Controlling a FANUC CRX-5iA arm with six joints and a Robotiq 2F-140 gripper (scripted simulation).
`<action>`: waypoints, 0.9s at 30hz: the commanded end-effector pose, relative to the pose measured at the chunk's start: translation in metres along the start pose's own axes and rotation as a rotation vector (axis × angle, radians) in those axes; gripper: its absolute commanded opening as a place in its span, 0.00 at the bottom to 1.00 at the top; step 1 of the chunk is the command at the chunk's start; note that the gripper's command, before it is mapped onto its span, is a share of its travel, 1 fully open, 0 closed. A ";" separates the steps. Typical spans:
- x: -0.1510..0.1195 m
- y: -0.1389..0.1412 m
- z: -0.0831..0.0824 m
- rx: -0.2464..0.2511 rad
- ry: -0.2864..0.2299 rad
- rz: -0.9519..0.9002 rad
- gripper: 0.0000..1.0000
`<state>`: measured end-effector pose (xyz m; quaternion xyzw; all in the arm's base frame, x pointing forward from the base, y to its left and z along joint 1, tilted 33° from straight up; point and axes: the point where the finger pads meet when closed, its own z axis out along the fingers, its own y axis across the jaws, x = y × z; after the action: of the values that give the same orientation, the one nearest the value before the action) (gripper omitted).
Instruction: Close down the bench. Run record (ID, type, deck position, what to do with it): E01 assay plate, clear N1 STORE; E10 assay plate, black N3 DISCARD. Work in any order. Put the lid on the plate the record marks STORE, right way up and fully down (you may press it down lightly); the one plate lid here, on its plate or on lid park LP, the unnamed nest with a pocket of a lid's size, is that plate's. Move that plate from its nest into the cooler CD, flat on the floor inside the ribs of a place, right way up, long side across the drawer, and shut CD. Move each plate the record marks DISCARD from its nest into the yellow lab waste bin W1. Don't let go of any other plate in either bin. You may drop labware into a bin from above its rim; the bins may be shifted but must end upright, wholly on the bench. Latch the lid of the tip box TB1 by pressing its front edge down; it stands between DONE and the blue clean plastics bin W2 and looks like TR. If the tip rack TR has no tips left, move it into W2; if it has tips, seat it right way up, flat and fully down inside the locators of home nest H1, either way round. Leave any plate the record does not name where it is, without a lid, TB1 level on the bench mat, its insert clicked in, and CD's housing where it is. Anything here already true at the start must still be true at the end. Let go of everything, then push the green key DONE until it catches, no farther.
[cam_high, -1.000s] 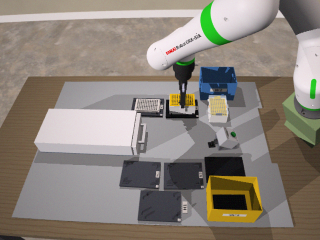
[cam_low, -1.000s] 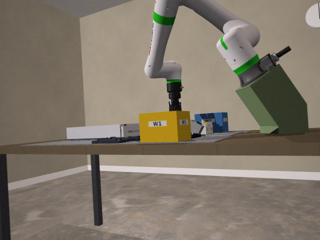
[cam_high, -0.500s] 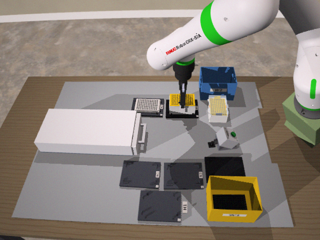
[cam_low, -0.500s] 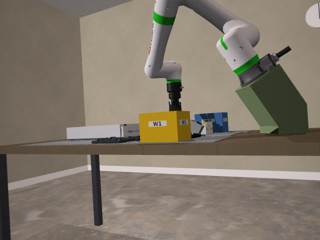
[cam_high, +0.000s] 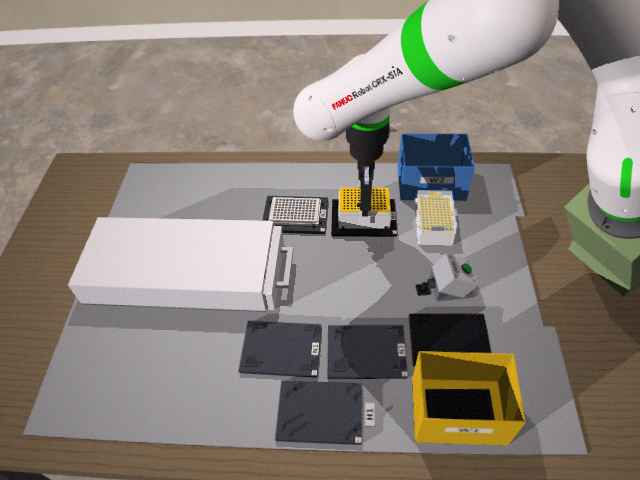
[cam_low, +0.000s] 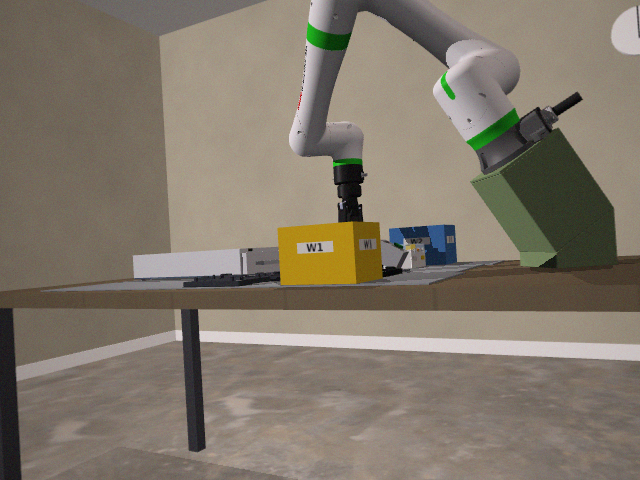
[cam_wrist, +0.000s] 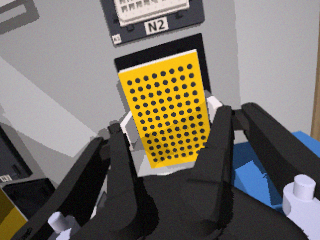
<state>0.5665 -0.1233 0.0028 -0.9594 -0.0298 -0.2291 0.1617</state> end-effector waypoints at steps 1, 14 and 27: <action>0.000 0.000 -0.001 0.000 0.000 0.000 0.00; 0.000 0.000 -0.005 0.000 0.000 0.000 0.00; 0.000 0.000 -0.009 0.000 0.000 0.000 0.00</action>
<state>0.5630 -0.1259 0.0096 -0.9594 -0.0298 -0.2291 0.1617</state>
